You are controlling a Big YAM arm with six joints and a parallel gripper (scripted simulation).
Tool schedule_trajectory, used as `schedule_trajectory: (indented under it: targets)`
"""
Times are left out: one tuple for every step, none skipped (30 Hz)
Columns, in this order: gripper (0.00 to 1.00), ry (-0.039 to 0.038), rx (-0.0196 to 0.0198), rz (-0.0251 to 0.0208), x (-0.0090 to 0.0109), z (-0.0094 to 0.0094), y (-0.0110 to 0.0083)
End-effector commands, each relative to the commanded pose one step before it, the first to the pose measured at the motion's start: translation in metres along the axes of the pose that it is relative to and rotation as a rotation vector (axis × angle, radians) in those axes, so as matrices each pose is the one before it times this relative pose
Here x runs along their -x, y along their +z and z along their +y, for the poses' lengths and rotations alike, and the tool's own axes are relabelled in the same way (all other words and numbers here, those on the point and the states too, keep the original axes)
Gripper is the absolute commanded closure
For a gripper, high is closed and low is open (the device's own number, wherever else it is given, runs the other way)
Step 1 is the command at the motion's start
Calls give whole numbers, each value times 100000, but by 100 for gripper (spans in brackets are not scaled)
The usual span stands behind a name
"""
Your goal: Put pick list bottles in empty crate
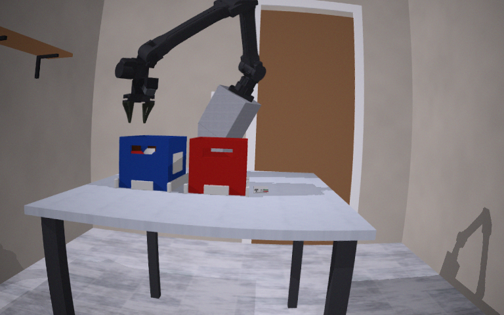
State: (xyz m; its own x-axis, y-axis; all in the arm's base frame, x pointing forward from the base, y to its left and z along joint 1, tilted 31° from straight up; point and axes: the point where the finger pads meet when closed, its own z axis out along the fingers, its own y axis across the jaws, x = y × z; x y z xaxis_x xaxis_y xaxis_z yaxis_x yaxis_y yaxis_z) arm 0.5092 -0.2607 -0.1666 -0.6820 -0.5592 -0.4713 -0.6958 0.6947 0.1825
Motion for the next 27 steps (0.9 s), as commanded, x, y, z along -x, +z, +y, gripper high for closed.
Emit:
schedule_trajectory:
  targets:
    - [39,-2865,1647,318,720,-278,934]
    - [39,-9,-15,-1,2,-9,-15]
    - [39,131,217,35,-56,126,50]
    - [39,-16,-27,-3,5,-15,-19]
    - [39,49,-69,-18,-31,-31,-43]
    - [39,46,-74,-19,-30,-34,-44]
    - [39,44,-78,-20,-28,-36,-46]
    - [39,41,-82,-20,-27,-39,-47]
    - [39,38,-87,-21,-26,-41,-48]
    - [39,35,-92,-22,-25,-44,-50]
    - [39,32,-97,-23,-23,-47,-51]
    - [39,0,0,0,0,0,0]
    - [39,0,0,0,0,0,0]
    - [39,24,-114,-25,-20,-56,-56]
    - [39,25,-109,-25,-20,-54,-54]
    - [39,23,-113,-25,-19,-56,-55]
    - [39,-602,346,116,324,131,350]
    - [39,-665,-1038,-182,129,-330,101]
    - [39,-43,-896,-170,38,-223,140]
    - [39,362,-205,-53,9,-46,139]
    - [39,489,10,-9,-1,8,138]
    - [39,486,2,-2,0,4,136]
    - [39,221,-5,0,1,1,134]
    - [39,-7,-11,-5,3,-2,132]
    - [39,-11,-17,-10,5,-6,131]
    - [39,-15,-23,-12,7,-9,129]
    - [39,-19,-30,-13,9,-13,127]
